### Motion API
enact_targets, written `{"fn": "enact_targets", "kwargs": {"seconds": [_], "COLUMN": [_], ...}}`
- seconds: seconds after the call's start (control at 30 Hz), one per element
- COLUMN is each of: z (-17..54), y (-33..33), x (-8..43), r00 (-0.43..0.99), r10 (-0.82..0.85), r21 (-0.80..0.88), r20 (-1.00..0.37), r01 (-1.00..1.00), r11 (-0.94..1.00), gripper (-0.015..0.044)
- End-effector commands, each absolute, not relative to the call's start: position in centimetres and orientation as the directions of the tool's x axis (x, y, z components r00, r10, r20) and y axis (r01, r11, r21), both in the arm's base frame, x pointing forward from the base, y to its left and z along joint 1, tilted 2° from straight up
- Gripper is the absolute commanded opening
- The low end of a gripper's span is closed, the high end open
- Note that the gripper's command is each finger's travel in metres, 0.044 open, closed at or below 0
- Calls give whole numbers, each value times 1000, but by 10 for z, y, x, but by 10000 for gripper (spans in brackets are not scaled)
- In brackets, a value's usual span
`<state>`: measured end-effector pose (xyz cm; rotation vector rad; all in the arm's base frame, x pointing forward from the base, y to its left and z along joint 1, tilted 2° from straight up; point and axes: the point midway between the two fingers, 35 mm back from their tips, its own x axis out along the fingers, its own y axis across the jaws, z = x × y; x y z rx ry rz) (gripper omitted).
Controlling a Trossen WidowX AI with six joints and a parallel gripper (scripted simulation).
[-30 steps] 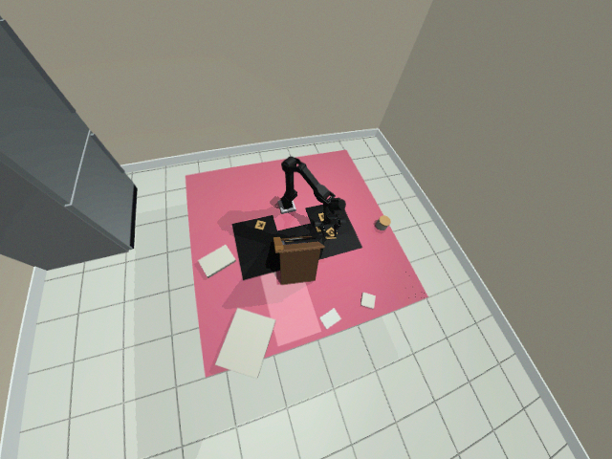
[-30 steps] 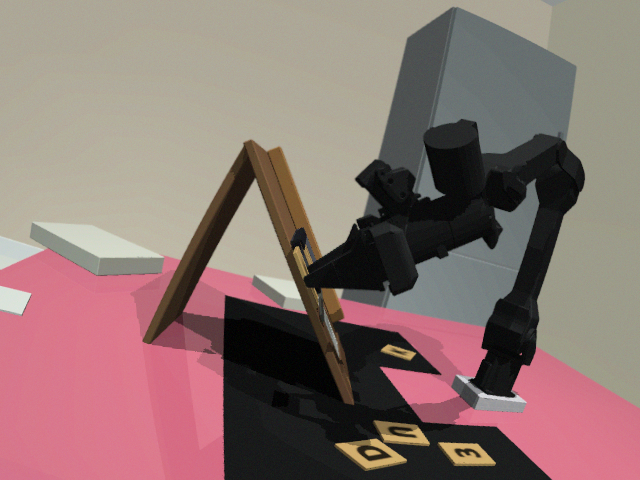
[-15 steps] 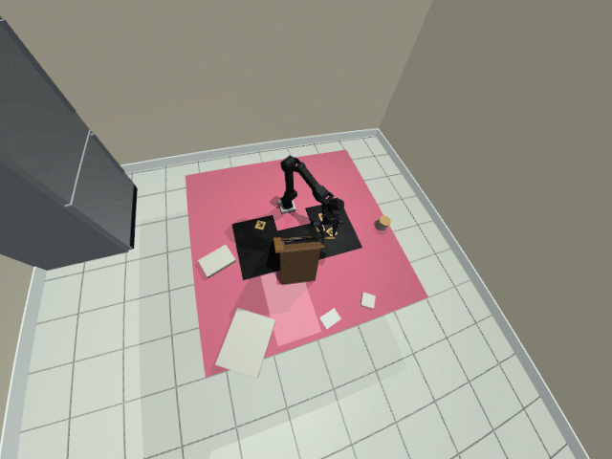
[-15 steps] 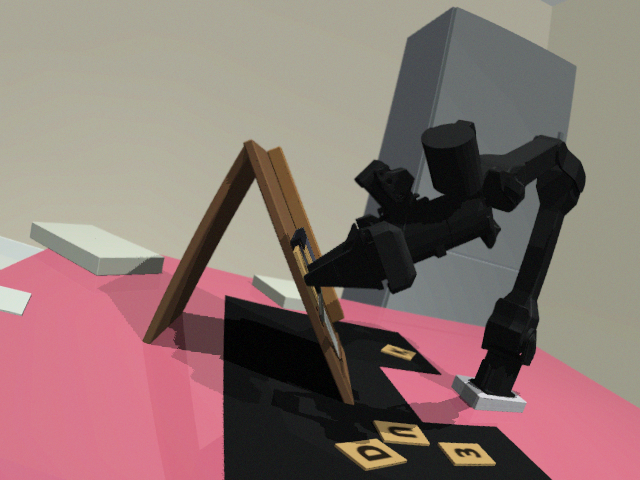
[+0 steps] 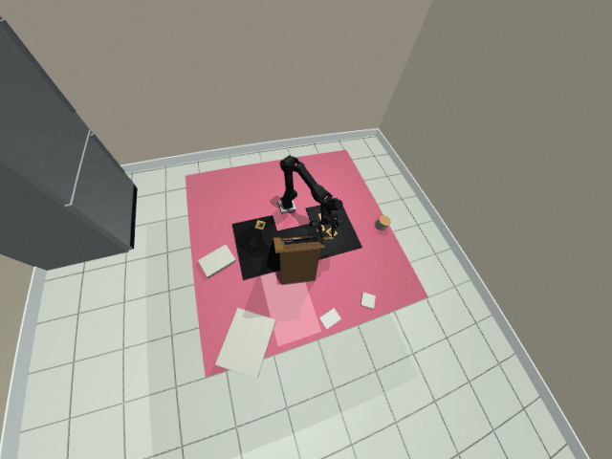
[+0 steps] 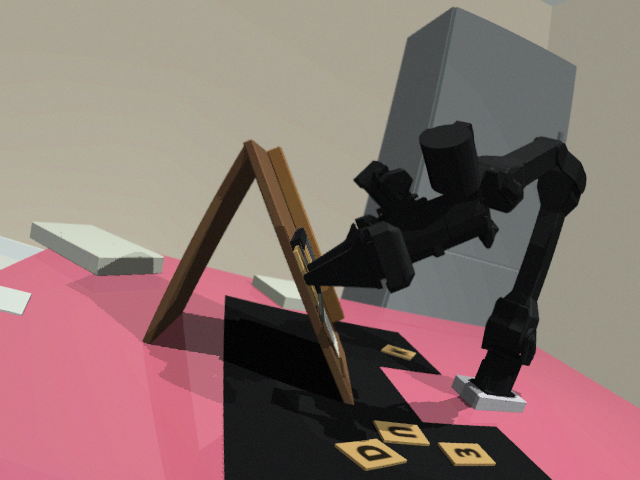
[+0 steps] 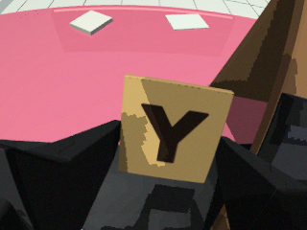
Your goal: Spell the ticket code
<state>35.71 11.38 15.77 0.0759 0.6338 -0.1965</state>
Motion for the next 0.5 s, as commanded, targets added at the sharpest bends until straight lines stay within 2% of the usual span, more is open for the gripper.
{"fn": "enact_targets", "kwargs": {"seconds": [0.0,0.47], "z": [159,159], "y": [112,105], "x": [356,355], "r00": [791,791], "r10": [-154,-154], "r21": [15,14], "r20": [-592,-592], "r01": [201,201], "r11": [979,979], "gripper": [0,0]}}
